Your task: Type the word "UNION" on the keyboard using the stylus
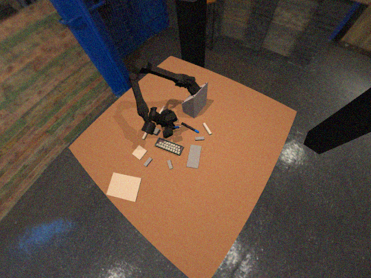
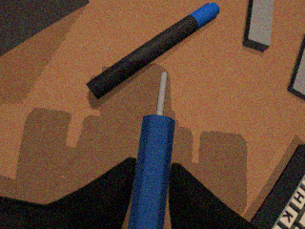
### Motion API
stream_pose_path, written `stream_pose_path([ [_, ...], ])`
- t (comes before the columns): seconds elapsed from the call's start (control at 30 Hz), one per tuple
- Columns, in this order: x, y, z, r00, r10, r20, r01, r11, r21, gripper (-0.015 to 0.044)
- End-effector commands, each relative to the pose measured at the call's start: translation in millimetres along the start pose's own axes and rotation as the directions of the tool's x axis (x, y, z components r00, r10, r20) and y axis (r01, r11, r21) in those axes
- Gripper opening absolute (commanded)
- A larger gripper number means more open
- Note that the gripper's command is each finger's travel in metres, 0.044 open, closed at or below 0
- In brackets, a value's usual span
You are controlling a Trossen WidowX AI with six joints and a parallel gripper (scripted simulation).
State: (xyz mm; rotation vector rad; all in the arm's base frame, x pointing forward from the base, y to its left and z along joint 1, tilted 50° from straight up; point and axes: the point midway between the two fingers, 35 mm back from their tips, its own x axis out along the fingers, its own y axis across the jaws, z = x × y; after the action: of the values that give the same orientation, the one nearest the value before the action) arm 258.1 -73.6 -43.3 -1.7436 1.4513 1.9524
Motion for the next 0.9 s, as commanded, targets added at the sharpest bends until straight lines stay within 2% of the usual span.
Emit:
stream_pose_path([
  [0.0, -1.0, -1.9, -1.8, 1.0, -0.007, 0.007, 0.007, 0.999, 0.052, 0.0],
  [0.4, -13.4, -15.1, -14.1, 0.996, -0.062, 0.066, 0.023, 0.879, 0.477, 0.0],
  [0.87, -29.0, -28.4, -28.6, 0.983, -0.128, 0.131, -0.043, 0.532, 0.846, 0.0],
])
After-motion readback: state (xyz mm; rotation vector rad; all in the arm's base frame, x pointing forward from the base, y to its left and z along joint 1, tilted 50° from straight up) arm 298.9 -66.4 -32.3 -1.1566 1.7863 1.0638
